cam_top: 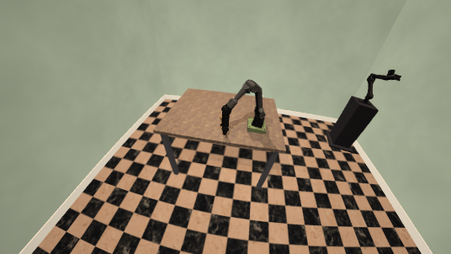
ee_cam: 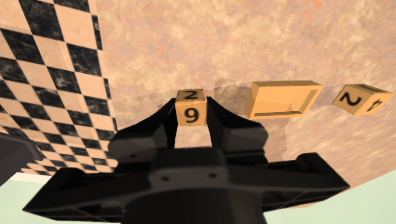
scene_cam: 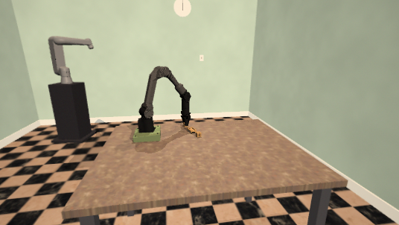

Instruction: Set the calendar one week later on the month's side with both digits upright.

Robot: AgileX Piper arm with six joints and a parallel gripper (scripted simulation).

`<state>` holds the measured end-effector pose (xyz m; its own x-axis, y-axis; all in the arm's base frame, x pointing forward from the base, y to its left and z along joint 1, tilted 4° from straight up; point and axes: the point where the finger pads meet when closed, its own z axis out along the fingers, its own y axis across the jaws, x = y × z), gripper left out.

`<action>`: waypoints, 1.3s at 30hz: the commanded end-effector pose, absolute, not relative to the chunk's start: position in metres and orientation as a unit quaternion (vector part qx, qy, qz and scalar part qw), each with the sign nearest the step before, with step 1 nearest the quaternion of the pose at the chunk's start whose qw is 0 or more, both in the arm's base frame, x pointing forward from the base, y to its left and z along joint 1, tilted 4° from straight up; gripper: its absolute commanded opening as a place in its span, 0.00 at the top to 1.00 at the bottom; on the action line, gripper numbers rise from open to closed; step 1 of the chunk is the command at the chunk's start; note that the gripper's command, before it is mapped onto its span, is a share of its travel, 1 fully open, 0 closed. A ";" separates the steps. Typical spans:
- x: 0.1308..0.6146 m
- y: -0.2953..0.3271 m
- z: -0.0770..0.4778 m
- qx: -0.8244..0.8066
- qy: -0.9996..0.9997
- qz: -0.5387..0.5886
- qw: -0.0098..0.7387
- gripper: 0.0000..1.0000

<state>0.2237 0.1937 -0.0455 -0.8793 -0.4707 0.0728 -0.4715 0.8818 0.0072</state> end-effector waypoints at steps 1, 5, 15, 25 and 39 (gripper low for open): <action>0.223 0.193 -0.047 0.243 -0.969 0.006 0.038 0.65; 0.223 0.193 -0.047 0.243 -0.969 0.006 0.038 0.65; 0.223 0.193 -0.047 0.243 -0.969 0.006 0.038 0.65; 0.223 0.193 -0.047 0.243 -0.969 0.006 0.038 0.55; 0.223 0.193 -0.047 0.243 -0.969 0.006 0.038 0.40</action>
<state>0.2237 0.1937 -0.0455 -0.8793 -0.4707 0.0728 -0.4715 0.8818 0.0072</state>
